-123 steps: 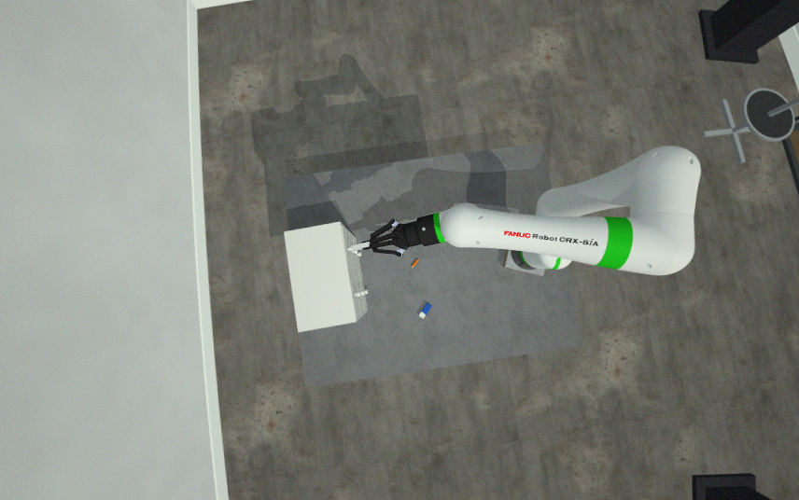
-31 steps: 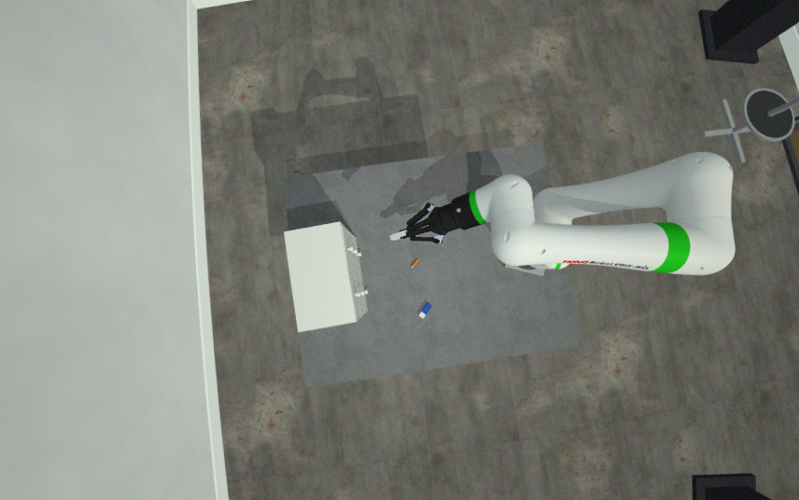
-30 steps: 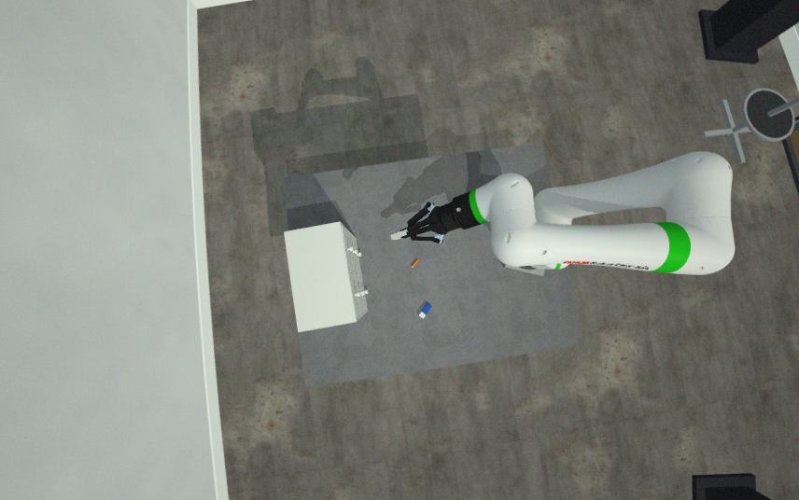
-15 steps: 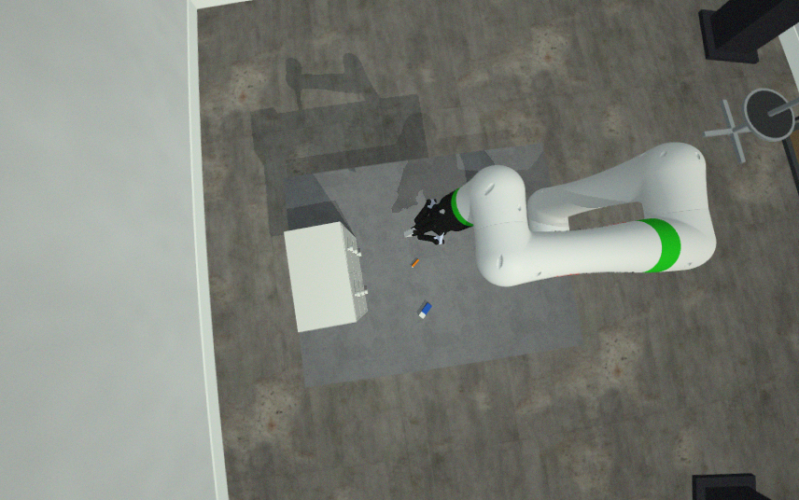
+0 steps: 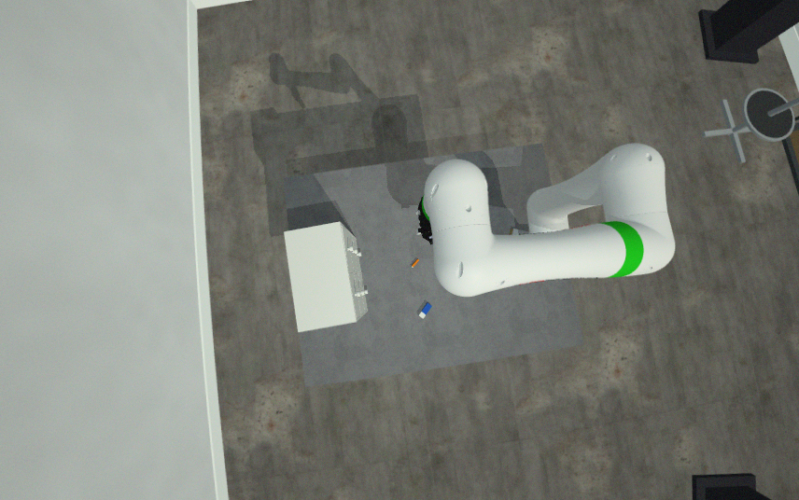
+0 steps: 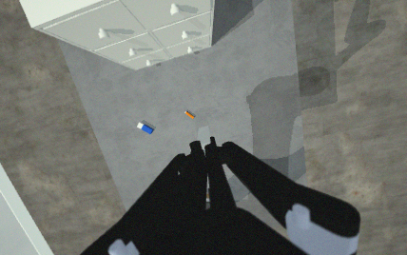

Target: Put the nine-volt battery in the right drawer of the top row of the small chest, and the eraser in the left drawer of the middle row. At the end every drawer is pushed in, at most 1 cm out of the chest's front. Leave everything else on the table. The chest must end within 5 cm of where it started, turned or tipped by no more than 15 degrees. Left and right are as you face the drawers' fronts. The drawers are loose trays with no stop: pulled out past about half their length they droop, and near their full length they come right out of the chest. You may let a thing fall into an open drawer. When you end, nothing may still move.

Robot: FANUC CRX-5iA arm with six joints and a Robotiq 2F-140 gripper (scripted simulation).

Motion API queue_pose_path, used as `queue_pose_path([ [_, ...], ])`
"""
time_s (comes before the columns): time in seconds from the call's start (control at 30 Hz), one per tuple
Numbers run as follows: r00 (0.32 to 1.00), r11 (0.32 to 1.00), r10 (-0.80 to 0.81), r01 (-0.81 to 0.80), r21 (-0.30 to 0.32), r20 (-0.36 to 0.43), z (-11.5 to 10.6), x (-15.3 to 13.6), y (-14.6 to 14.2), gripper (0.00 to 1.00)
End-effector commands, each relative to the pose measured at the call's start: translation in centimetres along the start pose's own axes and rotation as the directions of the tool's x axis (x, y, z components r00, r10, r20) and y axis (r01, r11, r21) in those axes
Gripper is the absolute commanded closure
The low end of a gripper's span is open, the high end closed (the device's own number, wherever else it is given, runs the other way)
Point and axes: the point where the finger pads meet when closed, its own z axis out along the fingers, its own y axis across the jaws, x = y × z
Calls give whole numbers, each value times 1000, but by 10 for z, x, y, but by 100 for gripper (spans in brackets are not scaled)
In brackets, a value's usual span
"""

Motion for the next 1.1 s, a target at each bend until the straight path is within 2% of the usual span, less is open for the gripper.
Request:
queue_pose_path([
  [0.0, 999, 1000, 0, 0, 4, 54, -4, -3, 0, 100],
  [0.33, 996, 1000, -1, 0, 4, 89, -7, -6, 0, 100],
  [0.9, 996, 1000, 3, -3, 3, 90, -7, -6, 0, 100],
  [1.07, 994, 999, 55, -55, -1, 90, -5, -5, -3, 100],
])
